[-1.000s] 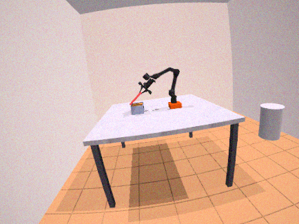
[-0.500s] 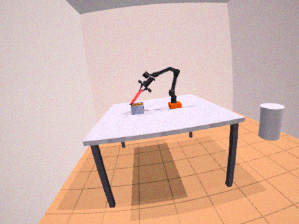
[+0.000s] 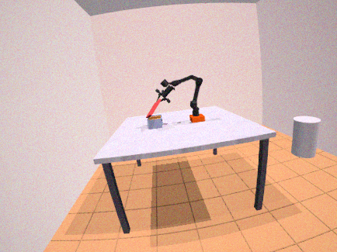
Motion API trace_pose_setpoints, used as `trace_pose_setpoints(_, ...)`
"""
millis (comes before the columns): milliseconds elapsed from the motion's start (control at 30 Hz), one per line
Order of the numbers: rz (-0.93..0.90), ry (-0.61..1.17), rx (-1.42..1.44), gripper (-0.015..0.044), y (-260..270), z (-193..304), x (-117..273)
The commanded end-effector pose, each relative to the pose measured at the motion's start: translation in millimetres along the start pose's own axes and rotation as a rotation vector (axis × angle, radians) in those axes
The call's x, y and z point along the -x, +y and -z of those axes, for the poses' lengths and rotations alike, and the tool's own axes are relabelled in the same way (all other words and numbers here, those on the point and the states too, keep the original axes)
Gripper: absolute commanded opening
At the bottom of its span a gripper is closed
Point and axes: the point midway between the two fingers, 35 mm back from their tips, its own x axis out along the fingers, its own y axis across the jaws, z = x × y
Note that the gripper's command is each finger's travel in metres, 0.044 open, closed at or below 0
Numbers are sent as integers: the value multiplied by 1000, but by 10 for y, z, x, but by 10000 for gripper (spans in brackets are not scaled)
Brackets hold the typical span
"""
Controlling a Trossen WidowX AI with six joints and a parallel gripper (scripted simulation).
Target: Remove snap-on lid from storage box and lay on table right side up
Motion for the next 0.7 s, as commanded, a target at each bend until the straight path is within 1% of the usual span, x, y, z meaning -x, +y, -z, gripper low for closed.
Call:
trace_pose_setpoints(0,-6,0,1,0,-30,-96,-8)
trace_pose_setpoints(667,-6,-2,4,0,-34,-496,-3)
